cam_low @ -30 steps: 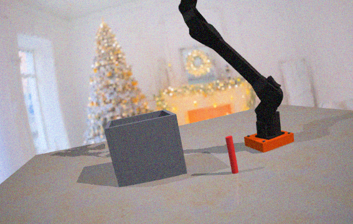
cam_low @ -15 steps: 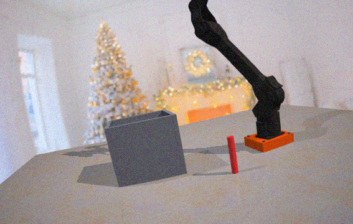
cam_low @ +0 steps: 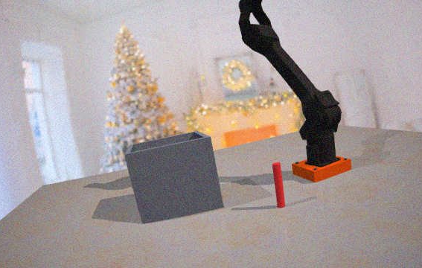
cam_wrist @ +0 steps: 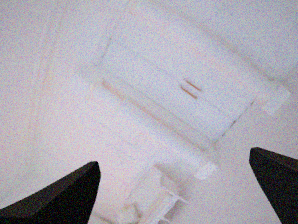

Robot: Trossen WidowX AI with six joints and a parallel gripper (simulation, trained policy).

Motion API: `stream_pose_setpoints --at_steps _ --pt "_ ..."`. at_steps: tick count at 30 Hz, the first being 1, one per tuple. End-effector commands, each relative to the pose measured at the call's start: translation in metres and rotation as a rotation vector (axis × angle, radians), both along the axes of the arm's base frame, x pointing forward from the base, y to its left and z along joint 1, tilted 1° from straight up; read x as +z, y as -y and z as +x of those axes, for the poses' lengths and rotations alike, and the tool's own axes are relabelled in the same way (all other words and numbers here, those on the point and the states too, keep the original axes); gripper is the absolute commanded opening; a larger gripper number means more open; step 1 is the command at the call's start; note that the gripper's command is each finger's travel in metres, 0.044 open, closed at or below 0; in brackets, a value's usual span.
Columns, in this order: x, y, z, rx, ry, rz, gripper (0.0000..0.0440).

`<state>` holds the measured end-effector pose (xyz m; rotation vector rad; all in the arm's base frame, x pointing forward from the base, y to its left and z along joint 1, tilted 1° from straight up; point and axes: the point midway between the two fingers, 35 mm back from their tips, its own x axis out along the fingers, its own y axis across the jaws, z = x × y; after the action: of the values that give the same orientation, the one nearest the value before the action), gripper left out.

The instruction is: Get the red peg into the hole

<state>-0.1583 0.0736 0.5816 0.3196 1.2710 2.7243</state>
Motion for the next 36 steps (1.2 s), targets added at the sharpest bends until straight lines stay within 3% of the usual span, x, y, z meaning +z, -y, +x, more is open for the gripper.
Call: stream_pose_setpoints --at_steps 1,17,36 --pt "-0.013 -0.026 0.002 -0.078 0.002 -0.107 0.044" --pt "-0.073 -0.122 0.043 -0.438 -0.049 -0.532 0.044" --pt "-0.161 -0.192 0.132 -0.874 -0.203 -1.008 0.044"
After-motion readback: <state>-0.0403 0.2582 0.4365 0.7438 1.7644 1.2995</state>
